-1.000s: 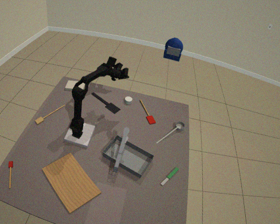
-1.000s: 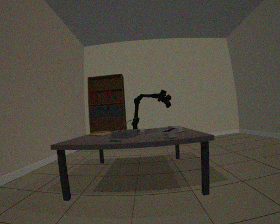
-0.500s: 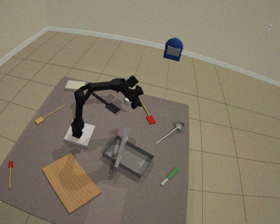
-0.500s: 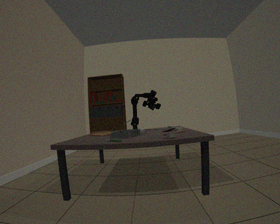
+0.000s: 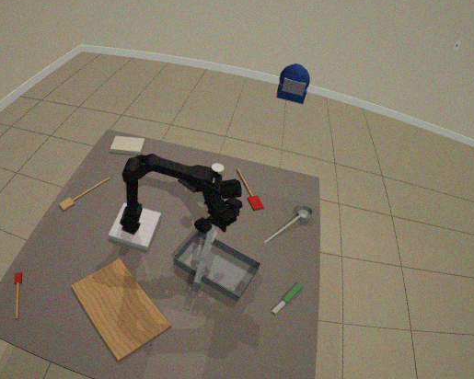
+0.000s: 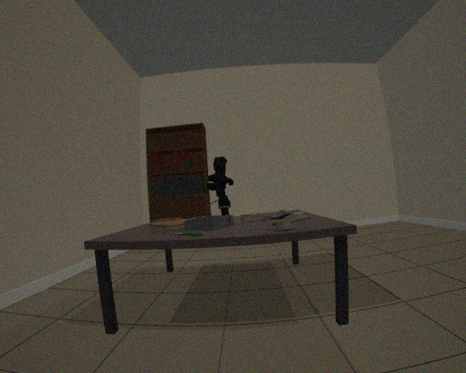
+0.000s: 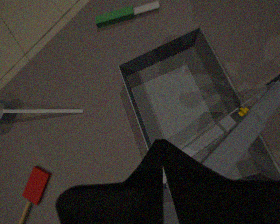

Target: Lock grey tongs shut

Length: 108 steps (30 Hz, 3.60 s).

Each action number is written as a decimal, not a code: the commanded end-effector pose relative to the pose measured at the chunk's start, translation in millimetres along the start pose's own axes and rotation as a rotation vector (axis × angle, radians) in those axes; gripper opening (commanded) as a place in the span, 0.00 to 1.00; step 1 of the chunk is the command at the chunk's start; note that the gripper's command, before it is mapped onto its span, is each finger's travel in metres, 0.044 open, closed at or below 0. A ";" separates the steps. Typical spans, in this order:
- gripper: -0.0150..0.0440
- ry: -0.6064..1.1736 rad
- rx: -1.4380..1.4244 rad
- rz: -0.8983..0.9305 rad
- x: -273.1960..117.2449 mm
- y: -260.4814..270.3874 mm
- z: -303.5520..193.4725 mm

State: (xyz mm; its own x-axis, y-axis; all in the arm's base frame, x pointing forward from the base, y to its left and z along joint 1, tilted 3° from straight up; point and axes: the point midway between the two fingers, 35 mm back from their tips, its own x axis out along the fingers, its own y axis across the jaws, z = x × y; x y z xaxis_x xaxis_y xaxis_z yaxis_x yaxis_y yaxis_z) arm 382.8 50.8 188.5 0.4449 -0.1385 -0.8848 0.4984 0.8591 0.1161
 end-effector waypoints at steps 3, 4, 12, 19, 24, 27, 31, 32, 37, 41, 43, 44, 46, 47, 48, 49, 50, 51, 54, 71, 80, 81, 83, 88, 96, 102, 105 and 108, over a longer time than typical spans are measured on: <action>0.00 0.132 0.425 -0.128 7.6 -73.7 5.3; 0.00 0.147 0.493 -0.147 10.0 -82.0 5.7; 0.00 0.299 0.882 -0.330 21.8 -142.5 -12.7; 0.00 0.309 0.904 -0.340 22.0 -144.8 -14.3; 0.00 0.309 0.904 -0.340 22.3 -144.8 -14.4; 0.00 0.309 0.904 -0.340 24.5 -145.1 -15.1; 0.00 0.309 0.904 -0.340 30.3 -145.9 -17.1; 0.00 0.309 0.904 -0.340 31.8 -146.1 -17.6; 0.00 0.309 0.904 -0.340 39.5 -147.2 -20.5; 0.00 0.309 0.904 -0.340 45.5 -148.2 -23.0; 0.00 0.309 0.904 -0.340 48.4 -148.7 -24.2; 0.00 0.309 0.904 -0.340 49.9 -148.9 -24.9; 0.00 0.309 0.904 -0.340 52.9 -149.5 -26.2; 0.00 0.309 0.904 -0.340 54.3 -149.7 -26.9; 0.00 0.309 0.904 -0.340 55.8 -150.0 -27.6; 0.00 0.309 0.904 -0.340 57.2 -150.3 -28.3; 0.00 0.309 0.904 -0.340 58.7 -150.5 -29.0; 0.00 0.309 0.904 -0.340 60.1 -150.8 -29.7; 0.00 0.309 0.904 -0.340 64.4 -151.7 -31.8; 0.00 0.309 0.904 -0.340 76.7 -153.4 -37.1; 0.00 0.308 0.904 -0.340 80.8 -146.3 -26.7; 0.00 0.308 0.904 -0.339 81.3 -145.5 -25.5; 0.00 0.308 0.904 -0.339 82.4 -143.8 -23.1; 0.00 0.308 0.904 -0.339 85.1 -139.5 -17.2; 0.00 0.307 0.904 -0.338 89.7 -132.6 -8.2; 0.00 0.307 0.904 -0.337 93.3 -127.4 -1.7; 0.00 0.307 0.905 -0.337 95.1 -124.8 1.4; 0.00 0.307 0.905 -0.337 97.0 -122.1 4.5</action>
State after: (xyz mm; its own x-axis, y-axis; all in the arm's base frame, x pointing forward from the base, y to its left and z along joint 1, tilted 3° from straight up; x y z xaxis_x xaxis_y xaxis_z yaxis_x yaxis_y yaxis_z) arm 363.3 -71.1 90.4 0.0301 -0.0666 -0.9973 0.9959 0.0875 0.0242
